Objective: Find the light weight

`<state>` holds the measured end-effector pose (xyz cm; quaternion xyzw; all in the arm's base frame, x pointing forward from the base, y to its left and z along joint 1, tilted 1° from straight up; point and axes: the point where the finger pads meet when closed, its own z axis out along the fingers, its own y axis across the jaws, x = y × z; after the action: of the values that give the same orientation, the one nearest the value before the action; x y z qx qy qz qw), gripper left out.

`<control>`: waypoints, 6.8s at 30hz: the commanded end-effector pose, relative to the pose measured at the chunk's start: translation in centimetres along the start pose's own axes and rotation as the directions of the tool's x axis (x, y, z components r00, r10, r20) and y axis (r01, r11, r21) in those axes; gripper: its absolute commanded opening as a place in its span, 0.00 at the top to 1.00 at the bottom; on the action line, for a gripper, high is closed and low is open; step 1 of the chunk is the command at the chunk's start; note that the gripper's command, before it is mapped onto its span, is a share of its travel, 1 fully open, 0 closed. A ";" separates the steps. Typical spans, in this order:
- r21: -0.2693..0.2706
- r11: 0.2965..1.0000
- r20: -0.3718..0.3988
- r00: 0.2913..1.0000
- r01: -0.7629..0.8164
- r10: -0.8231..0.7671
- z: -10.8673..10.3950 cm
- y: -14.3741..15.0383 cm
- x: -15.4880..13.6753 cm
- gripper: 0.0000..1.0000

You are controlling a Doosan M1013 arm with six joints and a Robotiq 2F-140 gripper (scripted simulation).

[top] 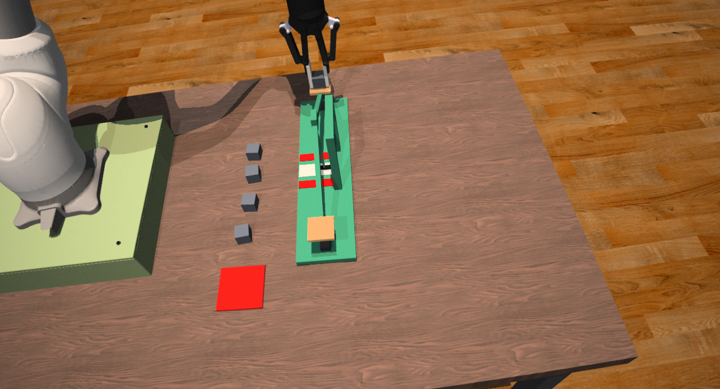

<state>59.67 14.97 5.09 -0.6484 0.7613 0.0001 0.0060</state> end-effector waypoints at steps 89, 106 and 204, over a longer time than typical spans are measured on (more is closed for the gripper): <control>0.000 1.000 0.000 1.000 0.000 0.000 1.9 0.0 0.7 0.76; 0.000 1.000 0.000 1.000 0.000 0.000 2.7 0.0 1.2 0.76; 0.000 1.000 0.000 1.000 0.000 0.000 4.6 0.0 2.6 0.65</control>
<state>59.29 12.39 0.43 -0.6484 0.7613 0.0001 0.0060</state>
